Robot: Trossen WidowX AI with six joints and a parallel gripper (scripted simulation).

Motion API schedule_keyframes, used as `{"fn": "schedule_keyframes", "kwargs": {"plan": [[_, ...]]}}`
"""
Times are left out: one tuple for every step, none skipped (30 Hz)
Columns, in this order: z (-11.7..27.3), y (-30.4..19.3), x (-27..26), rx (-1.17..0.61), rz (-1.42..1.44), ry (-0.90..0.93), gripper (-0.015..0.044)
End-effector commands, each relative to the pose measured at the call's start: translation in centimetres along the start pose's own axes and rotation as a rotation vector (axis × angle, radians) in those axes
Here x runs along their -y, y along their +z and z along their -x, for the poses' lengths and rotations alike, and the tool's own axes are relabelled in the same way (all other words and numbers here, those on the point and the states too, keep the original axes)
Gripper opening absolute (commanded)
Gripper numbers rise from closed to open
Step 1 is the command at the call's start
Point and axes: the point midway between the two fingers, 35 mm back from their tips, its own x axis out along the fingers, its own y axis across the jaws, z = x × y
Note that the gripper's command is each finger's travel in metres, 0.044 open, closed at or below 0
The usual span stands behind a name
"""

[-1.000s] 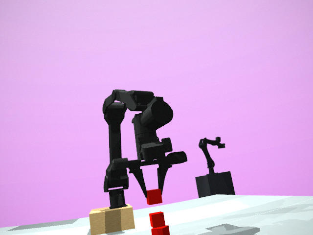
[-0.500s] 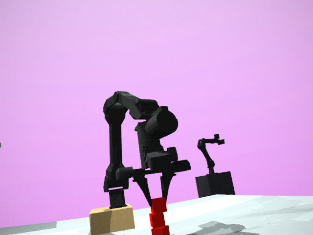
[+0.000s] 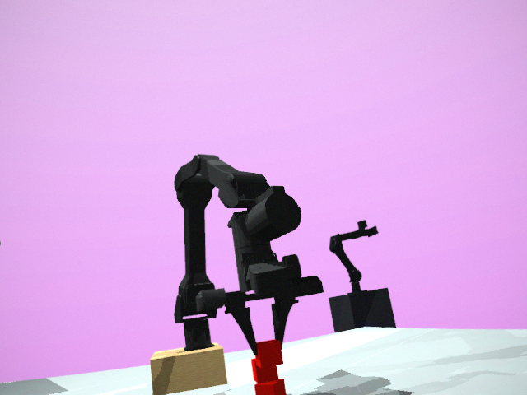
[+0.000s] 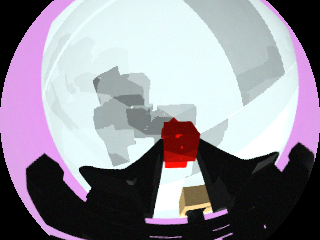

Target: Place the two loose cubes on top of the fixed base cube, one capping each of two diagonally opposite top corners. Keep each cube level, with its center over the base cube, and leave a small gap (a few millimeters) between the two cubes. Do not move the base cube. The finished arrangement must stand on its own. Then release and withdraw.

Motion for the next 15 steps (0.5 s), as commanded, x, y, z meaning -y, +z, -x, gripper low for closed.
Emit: {"fn": "schedule_keyframes", "kwargs": {"plan": [[-1.1, -0.1, 0.0, -0.008, 0.006, 0.000, 0.0105], [-1.4, -0.1, 0.0, -0.008, 0.006, 0.000, 0.0105], [-1.7, -0.1, 0.0, -0.008, 0.006, 0.000, 0.0105], [-2.0, -0.1, 0.0, -0.008, 0.006, 0.000, 0.0105], [-2.3, -0.1, 0.0, -0.008, 0.006, 0.000, 0.0105], [-2.4, -0.1, 0.0, -0.008, 0.006, 0.000, 0.0105], [-2.5, -0.1, 0.0, -0.008, 0.006, 0.000, 0.0105], [-2.5, -0.1, 0.0, -0.008, 0.006, 0.000, 0.0105], [-2.5, -0.1, 0.0, -0.008, 0.006, 0.000, 0.0105], [-2.5, -0.1, 0.0, -0.008, 0.006, 0.000, 0.0105], [-2.5, -0.1, 0.0, -0.008, 0.006, 0.000, 0.0105], [-2.5, -0.1, 0.0, -0.008, 0.006, 0.000, 0.0105], [-2.5, -0.1, 0.0, -0.008, 0.006, 0.000, 0.0105], [-2.5, -0.1, 0.0, -0.008, 0.006, 0.000, 0.0105], [-2.5, -0.1, 0.0, -0.008, 0.006, 0.000, 0.0105]]}}
